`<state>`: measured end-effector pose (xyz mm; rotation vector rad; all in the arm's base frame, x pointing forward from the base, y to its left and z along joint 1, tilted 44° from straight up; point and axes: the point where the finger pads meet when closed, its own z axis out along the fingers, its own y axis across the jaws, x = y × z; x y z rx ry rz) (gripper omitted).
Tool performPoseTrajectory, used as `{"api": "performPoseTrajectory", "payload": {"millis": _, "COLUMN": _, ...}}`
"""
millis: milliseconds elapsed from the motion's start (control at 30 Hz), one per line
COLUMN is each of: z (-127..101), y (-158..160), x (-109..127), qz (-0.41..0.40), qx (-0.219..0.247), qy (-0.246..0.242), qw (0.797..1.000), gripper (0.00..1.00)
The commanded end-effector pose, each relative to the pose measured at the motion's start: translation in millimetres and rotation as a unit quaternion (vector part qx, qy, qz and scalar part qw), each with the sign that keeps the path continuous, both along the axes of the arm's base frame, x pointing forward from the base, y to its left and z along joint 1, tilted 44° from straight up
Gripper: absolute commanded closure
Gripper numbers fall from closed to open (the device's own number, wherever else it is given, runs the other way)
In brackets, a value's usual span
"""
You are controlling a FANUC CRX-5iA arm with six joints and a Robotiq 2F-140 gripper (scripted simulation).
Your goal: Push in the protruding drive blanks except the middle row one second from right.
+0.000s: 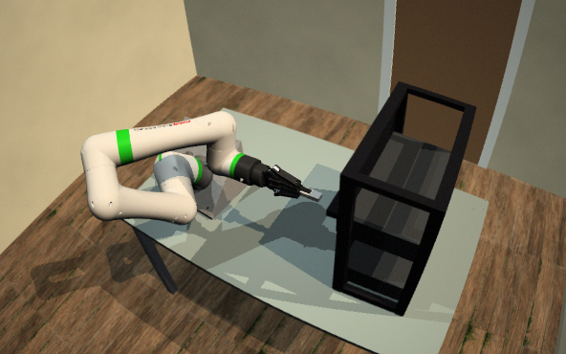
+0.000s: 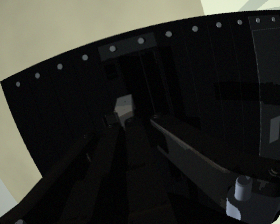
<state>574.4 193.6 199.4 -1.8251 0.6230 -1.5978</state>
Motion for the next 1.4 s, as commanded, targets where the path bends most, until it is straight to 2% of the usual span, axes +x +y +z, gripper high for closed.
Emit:
{"api": "performPoseTrajectory", "payload": {"millis": 0, "z": 8, "y": 7, "x": -1, "qz": 0.001, "qx": 0.001, "qy": -0.001, "qw": 1.0, "gripper": 1.0}}
{"api": "performPoseTrajectory", "payload": {"millis": 167, "z": 10, "y": 9, "x": 0, "qz": 0.001, "qx": 0.001, "qy": -0.001, "qw": 1.0, "gripper": 1.0}}
{"api": "performPoseTrajectory", "payload": {"millis": 400, "z": 7, "y": 14, "x": 33, "qz": 0.001, "qx": 0.001, "qy": -0.001, "qw": 1.0, "gripper": 1.0}}
{"api": "performPoseTrajectory", "payload": {"millis": 533, "z": 7, "y": 15, "x": 37, "qz": 0.001, "qx": 0.001, "qy": -0.001, "qw": 1.0, "gripper": 1.0}}
{"api": "performPoseTrajectory", "payload": {"millis": 1367, "z": 7, "y": 15, "x": 37, "qz": 0.001, "qx": 0.001, "qy": -0.001, "qw": 1.0, "gripper": 1.0}}
